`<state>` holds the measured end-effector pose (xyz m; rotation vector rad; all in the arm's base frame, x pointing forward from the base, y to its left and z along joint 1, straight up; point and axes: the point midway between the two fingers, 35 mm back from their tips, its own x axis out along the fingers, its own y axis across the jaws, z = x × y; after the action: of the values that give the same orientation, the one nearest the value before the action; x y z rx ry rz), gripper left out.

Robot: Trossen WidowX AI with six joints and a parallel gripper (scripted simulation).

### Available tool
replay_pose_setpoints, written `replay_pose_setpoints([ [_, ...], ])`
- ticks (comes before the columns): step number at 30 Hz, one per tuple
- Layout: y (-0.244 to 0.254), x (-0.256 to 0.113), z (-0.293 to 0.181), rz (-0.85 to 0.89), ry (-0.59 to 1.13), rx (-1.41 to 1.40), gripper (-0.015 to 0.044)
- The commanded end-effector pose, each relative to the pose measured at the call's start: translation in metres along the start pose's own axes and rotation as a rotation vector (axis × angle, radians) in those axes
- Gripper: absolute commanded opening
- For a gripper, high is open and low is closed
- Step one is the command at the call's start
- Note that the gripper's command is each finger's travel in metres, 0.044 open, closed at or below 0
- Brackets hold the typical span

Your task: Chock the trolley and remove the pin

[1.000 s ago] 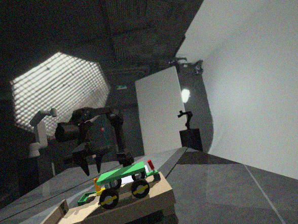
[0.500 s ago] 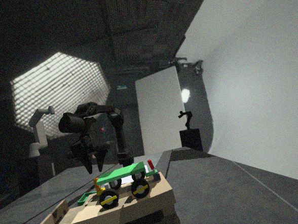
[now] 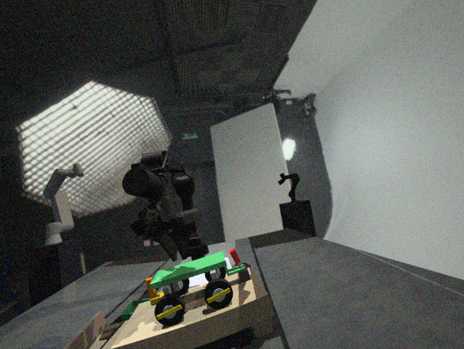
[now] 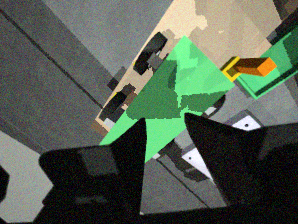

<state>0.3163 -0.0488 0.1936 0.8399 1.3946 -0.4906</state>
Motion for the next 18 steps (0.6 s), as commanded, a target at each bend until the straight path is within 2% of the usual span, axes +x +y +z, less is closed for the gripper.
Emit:
replay_pose_setpoints([
  [1,0.016,0.001,-0.015,0.008,0.030,0.148,0.0190],
  [18,0.069,0.000,-0.087,-0.036,0.147,0.750,0.0190],
])
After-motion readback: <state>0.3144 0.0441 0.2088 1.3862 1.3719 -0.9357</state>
